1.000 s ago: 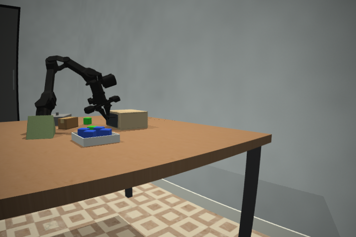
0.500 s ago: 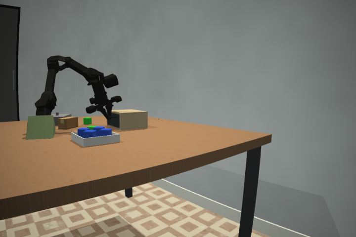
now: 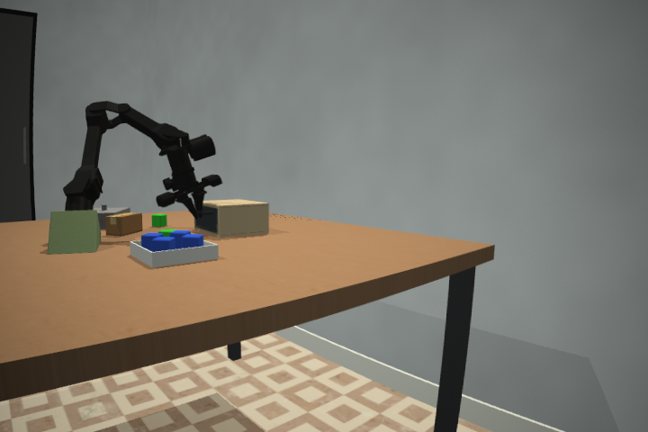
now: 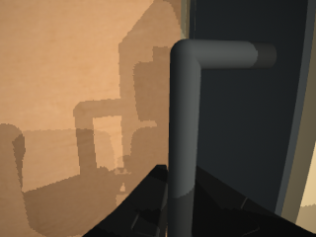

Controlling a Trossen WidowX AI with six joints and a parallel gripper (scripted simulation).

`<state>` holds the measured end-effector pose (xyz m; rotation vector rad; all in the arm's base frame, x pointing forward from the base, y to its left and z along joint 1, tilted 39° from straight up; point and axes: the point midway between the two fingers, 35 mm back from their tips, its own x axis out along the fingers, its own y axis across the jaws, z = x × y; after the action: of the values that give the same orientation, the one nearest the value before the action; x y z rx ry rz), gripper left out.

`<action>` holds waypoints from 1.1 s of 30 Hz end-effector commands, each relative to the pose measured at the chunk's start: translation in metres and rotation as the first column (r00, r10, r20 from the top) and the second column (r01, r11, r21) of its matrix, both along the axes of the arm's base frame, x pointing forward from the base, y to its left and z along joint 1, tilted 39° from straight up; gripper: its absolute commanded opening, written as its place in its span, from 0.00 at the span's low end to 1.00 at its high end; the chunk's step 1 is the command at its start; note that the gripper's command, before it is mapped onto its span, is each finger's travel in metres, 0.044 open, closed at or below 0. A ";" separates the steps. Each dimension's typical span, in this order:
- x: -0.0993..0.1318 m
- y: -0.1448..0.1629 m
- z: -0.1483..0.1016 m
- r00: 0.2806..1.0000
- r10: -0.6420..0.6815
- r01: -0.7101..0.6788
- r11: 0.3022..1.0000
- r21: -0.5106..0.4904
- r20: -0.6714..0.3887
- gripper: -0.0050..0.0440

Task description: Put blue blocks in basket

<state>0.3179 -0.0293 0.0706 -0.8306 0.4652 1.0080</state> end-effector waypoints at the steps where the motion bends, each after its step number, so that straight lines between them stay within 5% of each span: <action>1: 0.009 0.000 0.002 1.000 0.003 -0.003 1.000 -0.008 0.020 0.10; 11: 0.009 0.000 0.002 1.000 0.003 -0.003 1.000 -0.008 0.020 0.10; 12: -0.001 0.000 0.001 1.000 0.003 -0.003 1.000 -0.008 0.020 0.40; 33: -0.014 -0.014 0.019 1.000 0.003 -0.003 1.000 -0.008 0.020 0.40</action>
<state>0.3057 -0.0382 0.0798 -0.8402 0.4626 1.0090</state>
